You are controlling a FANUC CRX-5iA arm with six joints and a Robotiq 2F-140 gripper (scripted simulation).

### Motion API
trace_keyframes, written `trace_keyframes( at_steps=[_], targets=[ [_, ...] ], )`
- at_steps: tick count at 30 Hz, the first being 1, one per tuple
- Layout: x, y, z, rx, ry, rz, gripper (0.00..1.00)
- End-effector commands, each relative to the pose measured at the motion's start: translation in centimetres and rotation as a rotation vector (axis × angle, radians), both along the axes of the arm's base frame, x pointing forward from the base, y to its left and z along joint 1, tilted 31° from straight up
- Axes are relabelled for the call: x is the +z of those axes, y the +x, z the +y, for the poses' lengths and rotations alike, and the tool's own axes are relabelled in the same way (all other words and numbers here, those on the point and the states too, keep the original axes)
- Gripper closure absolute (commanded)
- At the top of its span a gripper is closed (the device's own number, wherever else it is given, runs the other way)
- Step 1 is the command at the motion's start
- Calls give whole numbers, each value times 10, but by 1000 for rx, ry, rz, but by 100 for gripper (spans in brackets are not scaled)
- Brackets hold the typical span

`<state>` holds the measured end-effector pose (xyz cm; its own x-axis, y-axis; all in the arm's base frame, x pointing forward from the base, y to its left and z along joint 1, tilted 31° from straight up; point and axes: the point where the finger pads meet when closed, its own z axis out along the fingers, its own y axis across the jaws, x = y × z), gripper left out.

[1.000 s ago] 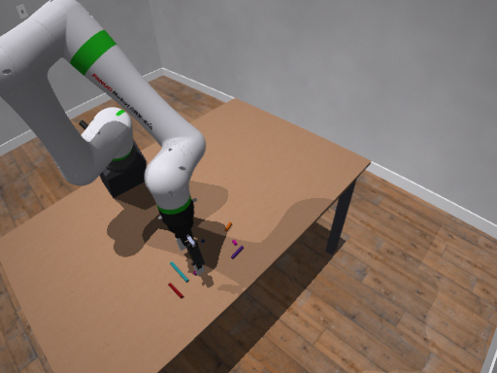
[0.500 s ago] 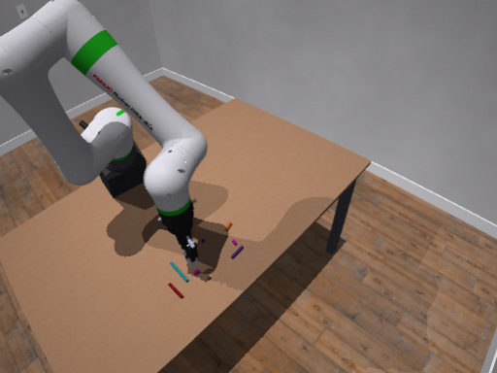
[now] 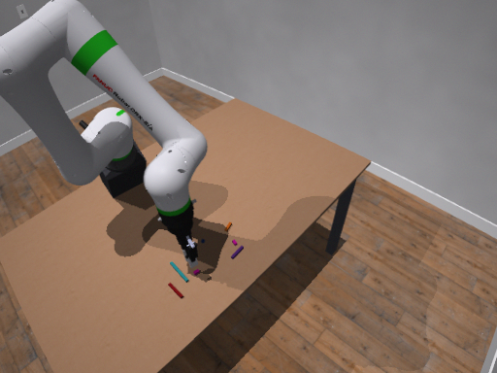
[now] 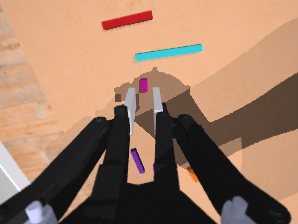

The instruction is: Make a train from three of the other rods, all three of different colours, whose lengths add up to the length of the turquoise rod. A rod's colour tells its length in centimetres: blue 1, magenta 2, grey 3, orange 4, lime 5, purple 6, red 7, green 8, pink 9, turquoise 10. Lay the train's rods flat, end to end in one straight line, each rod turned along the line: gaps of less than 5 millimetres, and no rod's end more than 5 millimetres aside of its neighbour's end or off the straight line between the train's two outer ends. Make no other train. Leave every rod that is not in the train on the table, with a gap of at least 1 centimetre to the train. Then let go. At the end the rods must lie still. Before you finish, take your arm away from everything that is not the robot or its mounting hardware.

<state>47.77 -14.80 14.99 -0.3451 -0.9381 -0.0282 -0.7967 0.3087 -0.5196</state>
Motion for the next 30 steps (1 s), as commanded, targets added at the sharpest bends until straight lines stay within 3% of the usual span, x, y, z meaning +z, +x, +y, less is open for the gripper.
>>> trace_keyframes(
  at_steps=[1,30],
  targets=[
    [0,0,0,0,0,0,85],
    [-18,11,-4,0,0,1,85]
  ],
)
